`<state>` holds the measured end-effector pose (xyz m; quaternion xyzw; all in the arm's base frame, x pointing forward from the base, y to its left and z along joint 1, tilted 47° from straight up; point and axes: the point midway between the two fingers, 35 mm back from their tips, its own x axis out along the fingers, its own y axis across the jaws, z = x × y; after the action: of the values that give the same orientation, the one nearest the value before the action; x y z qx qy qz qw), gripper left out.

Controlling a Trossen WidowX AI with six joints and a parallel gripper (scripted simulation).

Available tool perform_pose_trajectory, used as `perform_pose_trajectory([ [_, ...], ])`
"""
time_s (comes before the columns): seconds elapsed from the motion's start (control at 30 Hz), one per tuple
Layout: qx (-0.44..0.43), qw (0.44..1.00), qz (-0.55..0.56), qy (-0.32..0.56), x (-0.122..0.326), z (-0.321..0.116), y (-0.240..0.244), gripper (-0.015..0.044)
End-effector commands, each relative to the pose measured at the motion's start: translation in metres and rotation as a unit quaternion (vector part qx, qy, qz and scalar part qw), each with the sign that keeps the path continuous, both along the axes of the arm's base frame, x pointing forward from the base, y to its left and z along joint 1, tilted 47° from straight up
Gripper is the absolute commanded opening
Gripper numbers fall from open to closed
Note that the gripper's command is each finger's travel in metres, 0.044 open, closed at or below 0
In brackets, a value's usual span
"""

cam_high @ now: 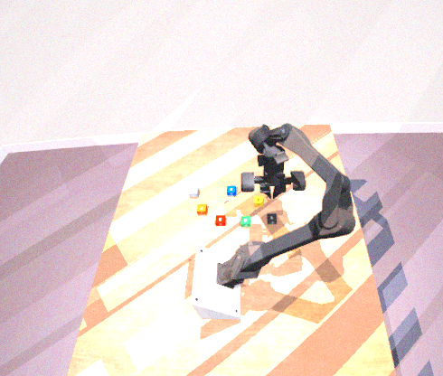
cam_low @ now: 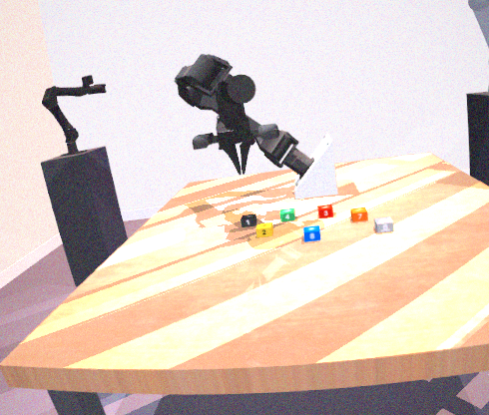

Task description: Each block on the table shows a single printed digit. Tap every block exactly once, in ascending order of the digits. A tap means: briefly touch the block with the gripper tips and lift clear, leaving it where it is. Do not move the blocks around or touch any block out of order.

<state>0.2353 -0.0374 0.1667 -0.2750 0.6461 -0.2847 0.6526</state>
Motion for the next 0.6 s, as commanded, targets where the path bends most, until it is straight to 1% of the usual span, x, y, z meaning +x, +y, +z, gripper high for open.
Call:
perform_pose_trajectory([
  [0.0,0.0,1.0,-0.004,0.001,0.008,0.001,0.007,0.002],
  [0.17,0.001,1.0,-0.004,-0.001,0.06,-0.021,0.029,0.002],
  [0.23,0.001,1.0,-0.004,-0.001,0.074,-0.03,0.035,0.002],
  [0.47,0.001,1.0,-0.004,-0.001,0.075,-0.031,0.036,0.002],
  [0.57,0.002,1.0,-0.003,-0.001,0.078,-0.045,0.022,0.002],
])
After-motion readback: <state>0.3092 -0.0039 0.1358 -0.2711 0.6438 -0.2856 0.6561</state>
